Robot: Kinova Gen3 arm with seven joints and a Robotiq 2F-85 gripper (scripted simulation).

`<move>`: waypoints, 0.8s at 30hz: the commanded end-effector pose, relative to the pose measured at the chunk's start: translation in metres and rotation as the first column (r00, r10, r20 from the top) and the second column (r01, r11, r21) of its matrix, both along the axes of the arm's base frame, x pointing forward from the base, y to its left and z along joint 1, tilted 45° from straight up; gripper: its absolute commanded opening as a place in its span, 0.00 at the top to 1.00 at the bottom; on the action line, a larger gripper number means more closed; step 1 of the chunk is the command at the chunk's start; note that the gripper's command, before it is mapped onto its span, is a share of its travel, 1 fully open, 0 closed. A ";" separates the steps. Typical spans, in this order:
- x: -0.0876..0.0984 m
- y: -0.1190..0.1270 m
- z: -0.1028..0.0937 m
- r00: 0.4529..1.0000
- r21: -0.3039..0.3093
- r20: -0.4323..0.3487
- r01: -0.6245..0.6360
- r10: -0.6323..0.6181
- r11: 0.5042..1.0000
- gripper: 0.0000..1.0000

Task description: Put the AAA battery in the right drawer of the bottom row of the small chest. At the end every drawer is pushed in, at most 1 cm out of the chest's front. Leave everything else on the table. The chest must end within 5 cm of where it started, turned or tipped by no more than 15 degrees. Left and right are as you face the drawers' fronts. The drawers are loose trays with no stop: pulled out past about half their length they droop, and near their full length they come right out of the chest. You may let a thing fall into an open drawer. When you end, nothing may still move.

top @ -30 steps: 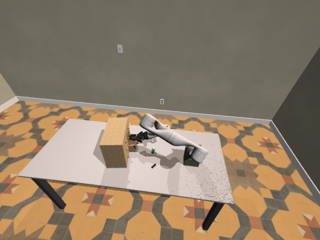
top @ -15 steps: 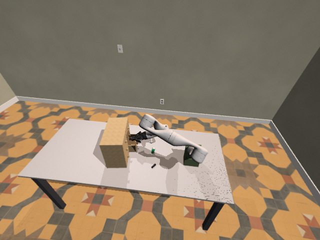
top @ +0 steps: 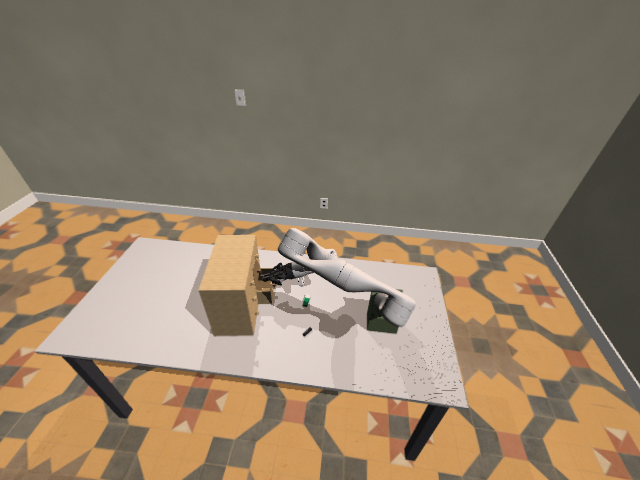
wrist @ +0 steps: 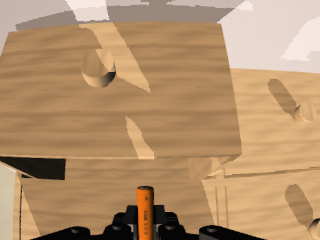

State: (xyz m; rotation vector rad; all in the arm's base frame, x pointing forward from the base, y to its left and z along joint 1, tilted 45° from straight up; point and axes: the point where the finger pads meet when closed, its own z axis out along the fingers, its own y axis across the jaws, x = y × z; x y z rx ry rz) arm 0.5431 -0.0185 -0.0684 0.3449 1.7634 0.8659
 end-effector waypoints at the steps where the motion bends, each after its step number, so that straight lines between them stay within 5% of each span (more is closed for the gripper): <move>1: 0.000 -0.001 0.001 1.000 -0.001 0.002 0.001 -0.001 1.000 0.95; 16: 0.000 -0.001 0.001 1.000 -0.001 0.002 0.001 -0.001 1.000 0.76; 17: 0.000 -0.001 0.001 1.000 -0.001 0.002 0.001 -0.001 1.000 0.00; 24: 0.000 -0.001 0.001 1.000 -0.001 0.002 0.001 -0.001 1.000 0.00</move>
